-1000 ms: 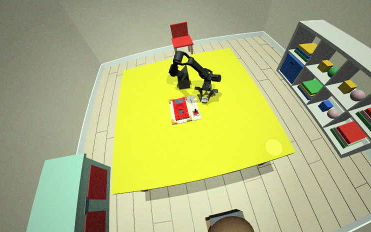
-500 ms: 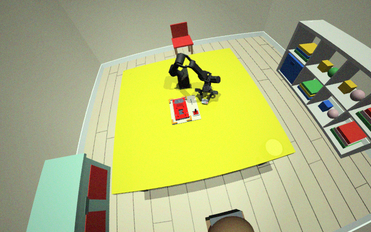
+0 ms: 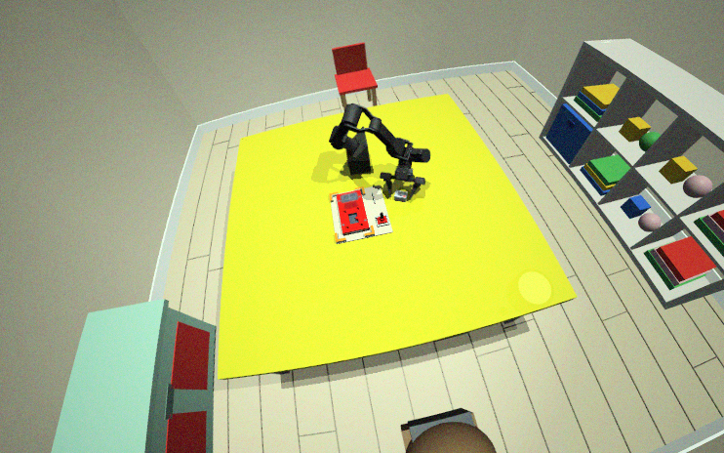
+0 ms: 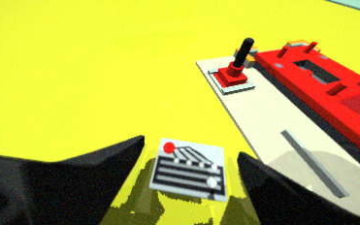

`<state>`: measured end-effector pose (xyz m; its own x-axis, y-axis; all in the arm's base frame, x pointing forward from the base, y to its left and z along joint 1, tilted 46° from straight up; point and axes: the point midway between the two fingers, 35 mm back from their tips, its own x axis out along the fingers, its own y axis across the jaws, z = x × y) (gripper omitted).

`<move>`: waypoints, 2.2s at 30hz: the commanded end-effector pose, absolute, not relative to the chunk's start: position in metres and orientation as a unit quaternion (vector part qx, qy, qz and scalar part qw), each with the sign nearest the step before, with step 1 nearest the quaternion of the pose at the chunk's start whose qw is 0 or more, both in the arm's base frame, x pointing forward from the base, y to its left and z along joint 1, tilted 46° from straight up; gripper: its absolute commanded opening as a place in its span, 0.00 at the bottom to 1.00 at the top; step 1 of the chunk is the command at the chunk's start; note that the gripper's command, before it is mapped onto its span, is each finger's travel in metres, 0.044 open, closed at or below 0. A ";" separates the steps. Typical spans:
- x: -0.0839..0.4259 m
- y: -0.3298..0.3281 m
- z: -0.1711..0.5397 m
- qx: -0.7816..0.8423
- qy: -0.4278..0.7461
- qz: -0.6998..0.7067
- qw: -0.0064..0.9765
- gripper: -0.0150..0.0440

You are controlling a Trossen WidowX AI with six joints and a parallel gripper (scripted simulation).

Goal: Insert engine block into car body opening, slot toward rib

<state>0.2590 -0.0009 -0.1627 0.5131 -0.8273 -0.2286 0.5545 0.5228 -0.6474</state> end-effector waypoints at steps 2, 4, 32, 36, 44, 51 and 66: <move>0.259 -0.001 -0.163 -0.256 0.266 -0.416 0.831 1.00; 0.259 -0.001 -0.163 -0.257 0.267 -0.416 0.831 1.00; 0.240 0.035 -0.151 -0.260 0.275 -0.412 0.829 1.00; 0.240 0.035 -0.151 -0.260 0.275 -0.412 0.829 1.00; 0.241 0.034 -0.151 -0.274 0.294 -0.411 0.818 1.00; 0.245 0.033 -0.151 -0.335 0.382 -0.395 0.766 1.00; 0.252 0.032 -0.149 -0.429 0.561 -0.301 0.641 1.00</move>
<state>0.2483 0.0300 -0.1501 0.2287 -0.8743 -0.4282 -0.0097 0.4377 -0.8991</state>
